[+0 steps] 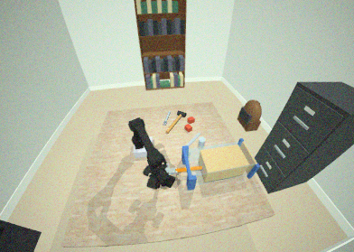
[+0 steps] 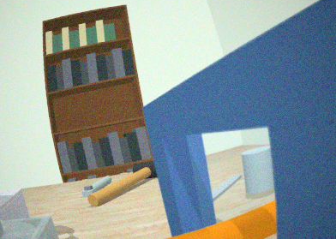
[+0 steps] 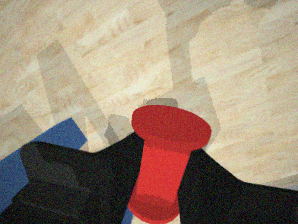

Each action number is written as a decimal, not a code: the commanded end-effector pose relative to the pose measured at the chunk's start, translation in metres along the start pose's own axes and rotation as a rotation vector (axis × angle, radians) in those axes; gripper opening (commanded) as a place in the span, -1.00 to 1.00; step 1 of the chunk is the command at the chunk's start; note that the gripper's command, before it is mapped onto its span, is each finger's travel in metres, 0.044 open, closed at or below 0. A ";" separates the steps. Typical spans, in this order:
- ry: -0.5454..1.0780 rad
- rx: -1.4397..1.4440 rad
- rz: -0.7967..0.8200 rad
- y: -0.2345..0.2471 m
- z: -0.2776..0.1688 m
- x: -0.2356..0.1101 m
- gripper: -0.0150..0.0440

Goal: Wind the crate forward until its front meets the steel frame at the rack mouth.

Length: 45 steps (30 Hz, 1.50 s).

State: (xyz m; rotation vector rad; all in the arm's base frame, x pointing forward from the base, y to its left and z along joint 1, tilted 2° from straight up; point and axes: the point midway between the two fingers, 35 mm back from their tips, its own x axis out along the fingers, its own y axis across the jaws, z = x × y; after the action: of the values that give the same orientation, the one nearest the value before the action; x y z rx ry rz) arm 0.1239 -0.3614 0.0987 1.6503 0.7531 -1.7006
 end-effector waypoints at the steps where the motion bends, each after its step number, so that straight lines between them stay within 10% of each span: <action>1: 0.009 -0.012 0.018 0.014 -0.009 0.000 -0.49; 45: 0.013 -0.012 0.021 0.058 -0.059 -0.002 -0.49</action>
State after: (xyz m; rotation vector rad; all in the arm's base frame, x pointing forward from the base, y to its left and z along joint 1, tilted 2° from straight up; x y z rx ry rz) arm 0.1813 -0.3631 0.1000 1.6497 0.7231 -1.7266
